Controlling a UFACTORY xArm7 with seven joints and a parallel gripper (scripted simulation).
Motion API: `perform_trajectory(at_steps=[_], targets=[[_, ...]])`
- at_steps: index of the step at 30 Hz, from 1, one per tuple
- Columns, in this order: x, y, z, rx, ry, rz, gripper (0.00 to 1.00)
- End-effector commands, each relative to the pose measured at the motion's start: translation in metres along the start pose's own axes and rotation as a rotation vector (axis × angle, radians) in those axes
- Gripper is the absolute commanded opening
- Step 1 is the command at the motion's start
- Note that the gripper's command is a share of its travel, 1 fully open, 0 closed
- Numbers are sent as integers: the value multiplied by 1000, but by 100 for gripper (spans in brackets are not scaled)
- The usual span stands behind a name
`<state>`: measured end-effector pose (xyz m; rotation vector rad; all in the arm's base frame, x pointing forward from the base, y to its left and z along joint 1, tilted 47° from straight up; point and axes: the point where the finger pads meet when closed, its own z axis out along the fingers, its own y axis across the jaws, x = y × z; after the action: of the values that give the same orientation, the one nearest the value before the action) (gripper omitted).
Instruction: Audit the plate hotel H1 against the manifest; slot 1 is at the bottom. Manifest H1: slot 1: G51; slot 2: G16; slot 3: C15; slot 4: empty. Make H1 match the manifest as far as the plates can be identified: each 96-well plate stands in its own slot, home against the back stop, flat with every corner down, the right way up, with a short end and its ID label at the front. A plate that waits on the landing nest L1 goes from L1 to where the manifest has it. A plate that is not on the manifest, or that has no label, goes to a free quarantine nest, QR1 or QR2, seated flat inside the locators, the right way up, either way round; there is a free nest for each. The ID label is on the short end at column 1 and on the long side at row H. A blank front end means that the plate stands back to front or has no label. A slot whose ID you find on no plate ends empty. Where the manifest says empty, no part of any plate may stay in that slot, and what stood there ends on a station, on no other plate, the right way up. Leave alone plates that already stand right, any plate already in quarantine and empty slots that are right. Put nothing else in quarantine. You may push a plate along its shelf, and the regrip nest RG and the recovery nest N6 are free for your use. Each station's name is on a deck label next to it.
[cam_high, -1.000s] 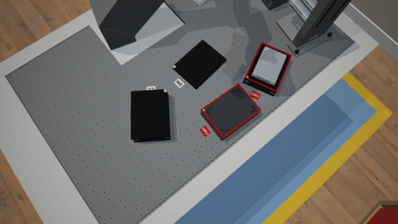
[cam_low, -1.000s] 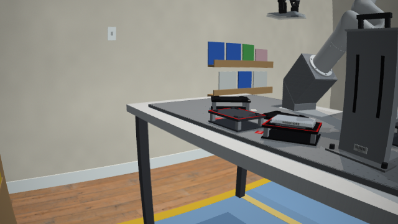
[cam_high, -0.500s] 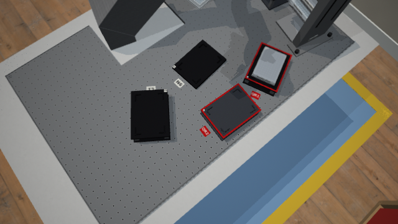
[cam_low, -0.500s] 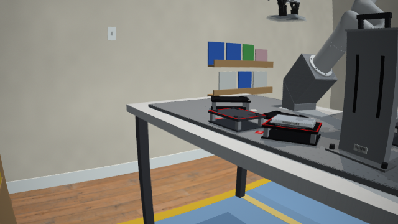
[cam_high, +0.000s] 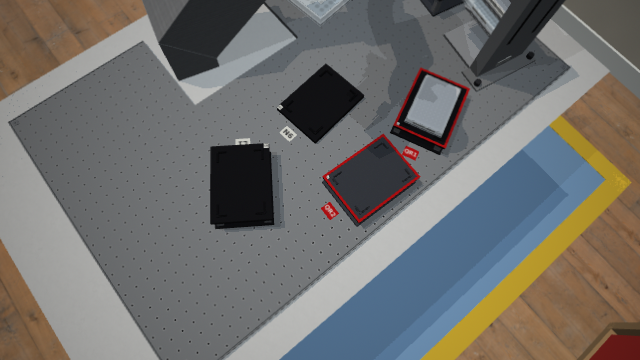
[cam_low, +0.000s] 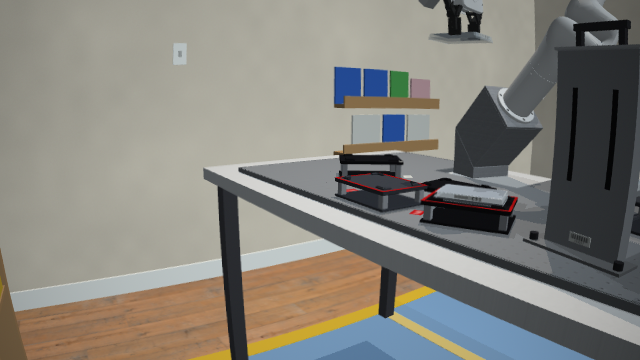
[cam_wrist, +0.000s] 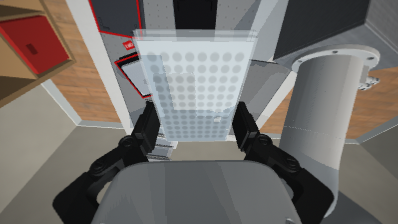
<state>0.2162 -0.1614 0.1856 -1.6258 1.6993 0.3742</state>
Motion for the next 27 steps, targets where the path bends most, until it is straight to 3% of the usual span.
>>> perform_trajectory(at_steps=[1,27], targets=[[1,-1,7,3,3,0,0],[1,-1,44,3,3,0,0]])
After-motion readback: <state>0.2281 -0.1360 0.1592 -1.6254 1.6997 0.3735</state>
